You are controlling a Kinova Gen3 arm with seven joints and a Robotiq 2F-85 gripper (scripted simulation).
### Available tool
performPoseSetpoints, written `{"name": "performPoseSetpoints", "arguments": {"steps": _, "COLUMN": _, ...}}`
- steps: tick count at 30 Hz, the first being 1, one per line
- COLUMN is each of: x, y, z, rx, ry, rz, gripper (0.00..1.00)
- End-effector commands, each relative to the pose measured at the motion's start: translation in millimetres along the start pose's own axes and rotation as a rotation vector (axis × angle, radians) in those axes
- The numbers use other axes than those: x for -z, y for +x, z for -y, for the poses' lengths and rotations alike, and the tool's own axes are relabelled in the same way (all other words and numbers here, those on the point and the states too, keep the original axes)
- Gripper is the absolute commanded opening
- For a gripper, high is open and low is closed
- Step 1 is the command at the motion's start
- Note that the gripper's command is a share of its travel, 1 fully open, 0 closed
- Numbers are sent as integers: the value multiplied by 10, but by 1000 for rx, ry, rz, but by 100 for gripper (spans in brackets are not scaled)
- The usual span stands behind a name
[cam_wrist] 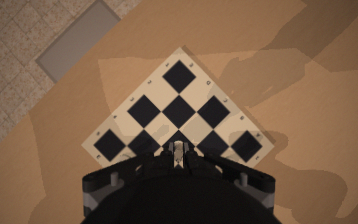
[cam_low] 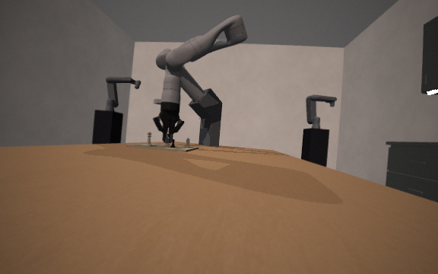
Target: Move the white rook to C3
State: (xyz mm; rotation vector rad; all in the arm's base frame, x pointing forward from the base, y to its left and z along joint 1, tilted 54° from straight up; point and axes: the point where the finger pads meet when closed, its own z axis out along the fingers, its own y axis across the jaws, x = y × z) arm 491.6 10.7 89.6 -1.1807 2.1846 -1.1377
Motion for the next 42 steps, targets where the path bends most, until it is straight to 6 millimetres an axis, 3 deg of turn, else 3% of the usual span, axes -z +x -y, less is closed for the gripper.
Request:
{"name": "performPoseSetpoints", "arguments": {"steps": 1, "x": 4, "y": -5, "z": 1, "rx": 0, "ry": 0, "rz": 1, "gripper": 0}}
{"name": "performPoseSetpoints", "arguments": {"steps": 42, "x": -33, "y": -5, "z": 1, "rx": 0, "ry": 0, "rz": 1, "gripper": 0}}
